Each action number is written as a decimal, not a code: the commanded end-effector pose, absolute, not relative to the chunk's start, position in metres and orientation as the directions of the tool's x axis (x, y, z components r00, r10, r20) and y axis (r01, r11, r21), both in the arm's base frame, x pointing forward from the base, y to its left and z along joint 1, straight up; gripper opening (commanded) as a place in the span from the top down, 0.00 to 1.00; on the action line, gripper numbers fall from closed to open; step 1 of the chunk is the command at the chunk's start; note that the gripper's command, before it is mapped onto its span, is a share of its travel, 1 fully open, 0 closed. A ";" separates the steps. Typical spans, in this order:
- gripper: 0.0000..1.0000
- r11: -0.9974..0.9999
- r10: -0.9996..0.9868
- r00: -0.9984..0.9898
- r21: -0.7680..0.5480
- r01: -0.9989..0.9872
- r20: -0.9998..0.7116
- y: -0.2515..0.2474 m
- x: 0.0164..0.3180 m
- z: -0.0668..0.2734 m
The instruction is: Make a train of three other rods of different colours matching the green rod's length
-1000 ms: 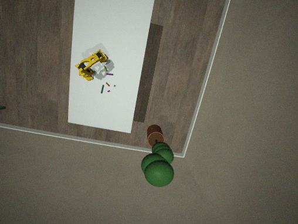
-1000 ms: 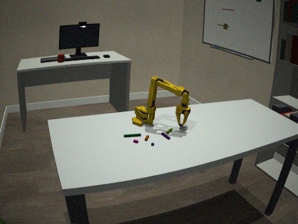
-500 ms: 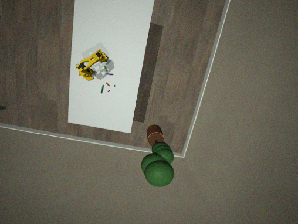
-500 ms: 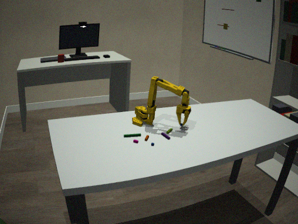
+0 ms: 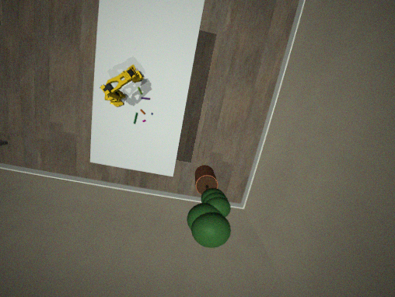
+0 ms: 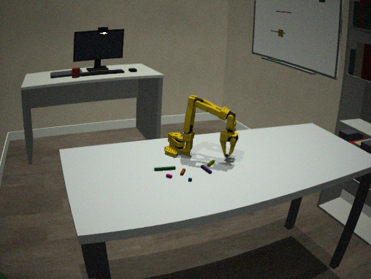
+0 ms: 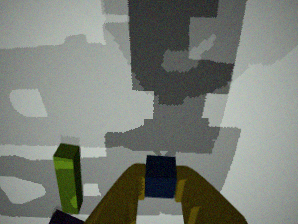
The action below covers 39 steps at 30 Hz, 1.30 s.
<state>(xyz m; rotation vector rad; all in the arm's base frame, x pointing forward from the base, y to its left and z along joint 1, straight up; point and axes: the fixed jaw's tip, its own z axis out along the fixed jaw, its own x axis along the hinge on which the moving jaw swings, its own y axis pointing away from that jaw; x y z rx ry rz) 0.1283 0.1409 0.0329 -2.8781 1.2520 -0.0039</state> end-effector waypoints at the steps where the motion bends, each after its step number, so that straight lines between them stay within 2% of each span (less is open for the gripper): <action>1: 1.00 -0.677 -0.731 0.683 -0.116 -0.727 -0.010 0.153 0.137 0.045; 39: 1.00 -0.678 -0.731 0.682 -0.106 -0.727 -0.009 0.152 0.136 0.032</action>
